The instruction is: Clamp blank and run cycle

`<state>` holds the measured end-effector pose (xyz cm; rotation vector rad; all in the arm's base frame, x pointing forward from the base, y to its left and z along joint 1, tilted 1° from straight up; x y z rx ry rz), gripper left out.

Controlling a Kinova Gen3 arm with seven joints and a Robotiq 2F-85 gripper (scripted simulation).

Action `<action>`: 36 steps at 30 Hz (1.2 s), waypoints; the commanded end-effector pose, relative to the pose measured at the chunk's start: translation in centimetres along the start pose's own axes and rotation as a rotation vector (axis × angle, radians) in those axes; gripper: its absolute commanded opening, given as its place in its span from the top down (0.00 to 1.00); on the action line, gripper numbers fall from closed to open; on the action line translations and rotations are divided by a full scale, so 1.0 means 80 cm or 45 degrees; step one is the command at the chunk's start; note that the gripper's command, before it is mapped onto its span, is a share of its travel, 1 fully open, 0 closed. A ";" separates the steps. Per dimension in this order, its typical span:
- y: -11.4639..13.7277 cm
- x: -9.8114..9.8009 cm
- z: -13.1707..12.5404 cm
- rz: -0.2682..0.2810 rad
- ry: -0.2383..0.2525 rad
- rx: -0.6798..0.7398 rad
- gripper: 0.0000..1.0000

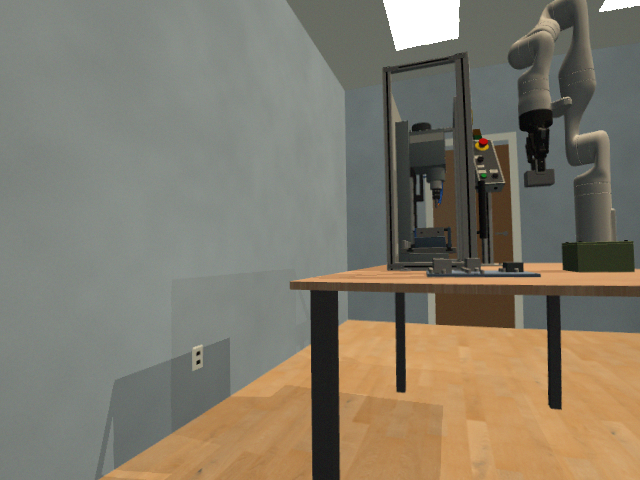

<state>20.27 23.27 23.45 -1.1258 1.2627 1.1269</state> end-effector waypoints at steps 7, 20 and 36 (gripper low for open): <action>-0.004 -0.016 -0.023 -0.003 -0.018 0.014 0.90; -0.010 -0.041 -0.076 -0.003 -0.018 0.014 0.90; -0.015 -0.066 -0.128 -0.003 -0.018 0.014 0.90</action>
Point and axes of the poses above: the point where the finger pads meet when closed, its own x axis out along the fingers, its own z axis across the jaws, y = z × x, the point moved 5 cm from there along -x, back along the fingers, and after that the axes turned 6 degrees about x, right-handed, at the moved point
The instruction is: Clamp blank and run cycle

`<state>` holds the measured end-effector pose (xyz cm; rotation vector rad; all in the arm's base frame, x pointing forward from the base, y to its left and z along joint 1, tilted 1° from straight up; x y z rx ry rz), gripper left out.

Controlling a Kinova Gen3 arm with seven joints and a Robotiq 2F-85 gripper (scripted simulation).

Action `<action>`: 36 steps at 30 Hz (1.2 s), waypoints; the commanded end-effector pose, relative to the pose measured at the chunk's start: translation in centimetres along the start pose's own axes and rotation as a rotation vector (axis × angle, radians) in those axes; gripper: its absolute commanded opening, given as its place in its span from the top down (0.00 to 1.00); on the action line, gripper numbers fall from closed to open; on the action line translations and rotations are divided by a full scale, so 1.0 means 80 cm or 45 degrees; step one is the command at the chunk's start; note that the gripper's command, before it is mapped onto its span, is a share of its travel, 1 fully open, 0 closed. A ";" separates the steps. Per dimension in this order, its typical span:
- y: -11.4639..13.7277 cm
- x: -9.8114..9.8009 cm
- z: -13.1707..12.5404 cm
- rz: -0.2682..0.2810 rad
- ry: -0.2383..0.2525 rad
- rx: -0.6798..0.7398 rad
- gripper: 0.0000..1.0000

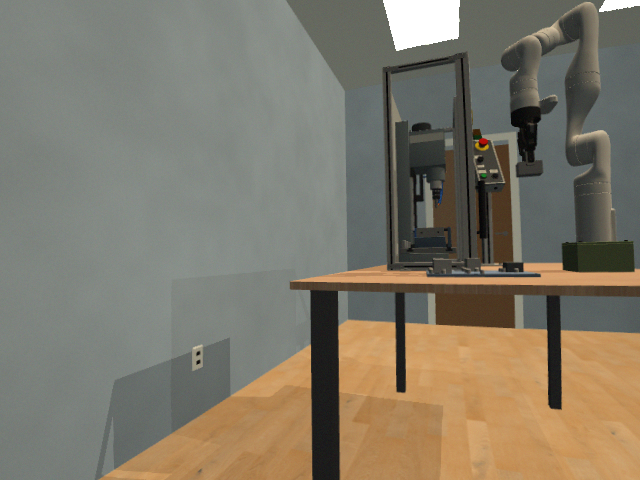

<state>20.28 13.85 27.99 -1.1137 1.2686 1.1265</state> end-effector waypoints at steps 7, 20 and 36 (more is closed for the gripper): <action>-0.002 -0.009 -0.011 -0.011 -0.014 0.003 0.90; -0.007 -0.034 -0.063 -0.011 -0.014 0.003 0.90; -0.010 -0.057 -0.117 -0.011 -0.014 0.003 0.90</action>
Point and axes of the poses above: the point where the finger pads meet when closed, its own x axis out along the fingers, its own z axis across the jaws, y = z × x, the point moved 5 cm from there along -x, back along the fingers, and after that the axes turned 6 degrees about x, right-handed, at the moved point
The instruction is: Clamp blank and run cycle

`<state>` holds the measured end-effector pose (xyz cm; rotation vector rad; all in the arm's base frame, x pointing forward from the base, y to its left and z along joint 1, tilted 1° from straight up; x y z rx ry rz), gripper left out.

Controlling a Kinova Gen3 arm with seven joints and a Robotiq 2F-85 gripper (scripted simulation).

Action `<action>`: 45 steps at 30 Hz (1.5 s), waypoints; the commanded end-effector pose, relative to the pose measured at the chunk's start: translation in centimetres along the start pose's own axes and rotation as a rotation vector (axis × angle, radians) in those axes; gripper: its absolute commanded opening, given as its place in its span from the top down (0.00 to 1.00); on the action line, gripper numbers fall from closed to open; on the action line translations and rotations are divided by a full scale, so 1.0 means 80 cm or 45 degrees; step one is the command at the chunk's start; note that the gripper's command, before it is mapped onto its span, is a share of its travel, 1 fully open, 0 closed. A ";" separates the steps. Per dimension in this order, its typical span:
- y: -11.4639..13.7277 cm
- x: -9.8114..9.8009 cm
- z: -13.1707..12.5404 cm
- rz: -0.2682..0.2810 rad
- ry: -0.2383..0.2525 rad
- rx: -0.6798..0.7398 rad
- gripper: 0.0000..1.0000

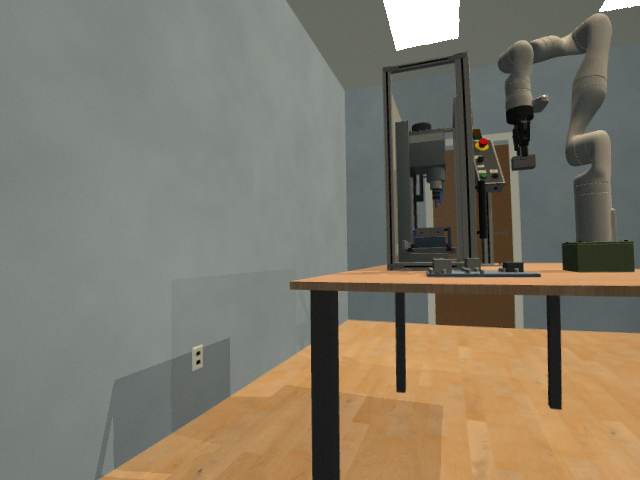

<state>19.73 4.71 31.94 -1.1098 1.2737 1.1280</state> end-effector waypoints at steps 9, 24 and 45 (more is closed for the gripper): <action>-0.003 -0.015 -0.024 -0.012 -0.013 0.002 0.90; -0.007 -0.031 -0.058 -0.017 -0.014 -0.001 0.90; -0.016 -0.074 -0.153 -0.016 -0.014 0.000 0.90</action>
Point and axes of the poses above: the point where the finger pads meet when closed, its own x axis out along the fingers, its own z axis across the jaws, y = z × x, the point moved 5 cm from there along -x, back along the fingers, and after that the axes turned 6 degrees about x, right-handed, at the moved point
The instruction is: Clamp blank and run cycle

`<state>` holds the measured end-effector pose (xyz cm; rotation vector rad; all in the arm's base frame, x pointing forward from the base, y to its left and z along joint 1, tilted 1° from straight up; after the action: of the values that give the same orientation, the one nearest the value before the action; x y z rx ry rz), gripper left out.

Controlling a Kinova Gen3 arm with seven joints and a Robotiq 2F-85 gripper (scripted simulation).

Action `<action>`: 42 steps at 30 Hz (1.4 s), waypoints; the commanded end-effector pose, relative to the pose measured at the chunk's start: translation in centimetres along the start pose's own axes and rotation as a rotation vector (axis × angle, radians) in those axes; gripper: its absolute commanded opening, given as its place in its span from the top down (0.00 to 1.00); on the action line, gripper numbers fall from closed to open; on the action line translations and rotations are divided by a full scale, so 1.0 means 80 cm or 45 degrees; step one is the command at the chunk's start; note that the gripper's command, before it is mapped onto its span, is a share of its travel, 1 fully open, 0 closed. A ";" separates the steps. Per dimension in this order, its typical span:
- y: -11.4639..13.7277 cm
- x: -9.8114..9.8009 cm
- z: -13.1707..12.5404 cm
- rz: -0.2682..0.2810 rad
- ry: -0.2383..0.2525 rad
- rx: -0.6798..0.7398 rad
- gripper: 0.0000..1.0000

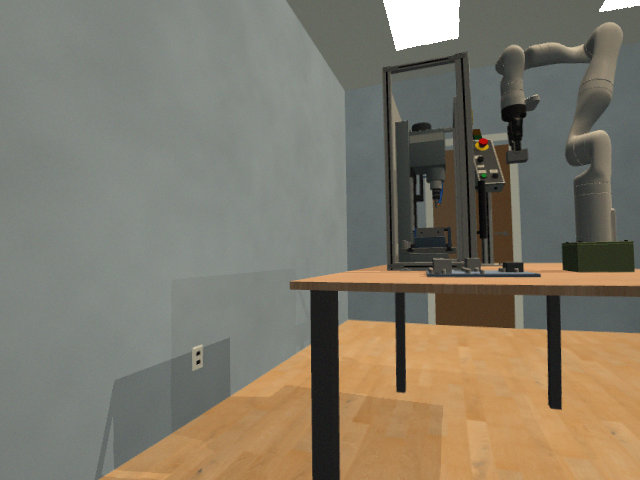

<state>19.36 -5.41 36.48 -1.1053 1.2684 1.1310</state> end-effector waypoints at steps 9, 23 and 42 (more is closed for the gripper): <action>-0.007 -0.022 -0.038 -0.017 -0.005 0.000 0.90; -0.013 -0.048 -0.090 -0.017 -0.005 0.000 0.90; -0.020 -0.075 -0.143 -0.017 -0.005 0.000 0.90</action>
<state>19.43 -16.98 42.10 -1.1001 1.2583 1.1174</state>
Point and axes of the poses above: the point where the finger pads meet when closed, its own x axis out along the fingers, its own z axis across the jaws, y = z × x, the point moved 5 cm from there along -x, back along the fingers, and after that the axes turned 6 degrees about x, right-handed, at the moved point
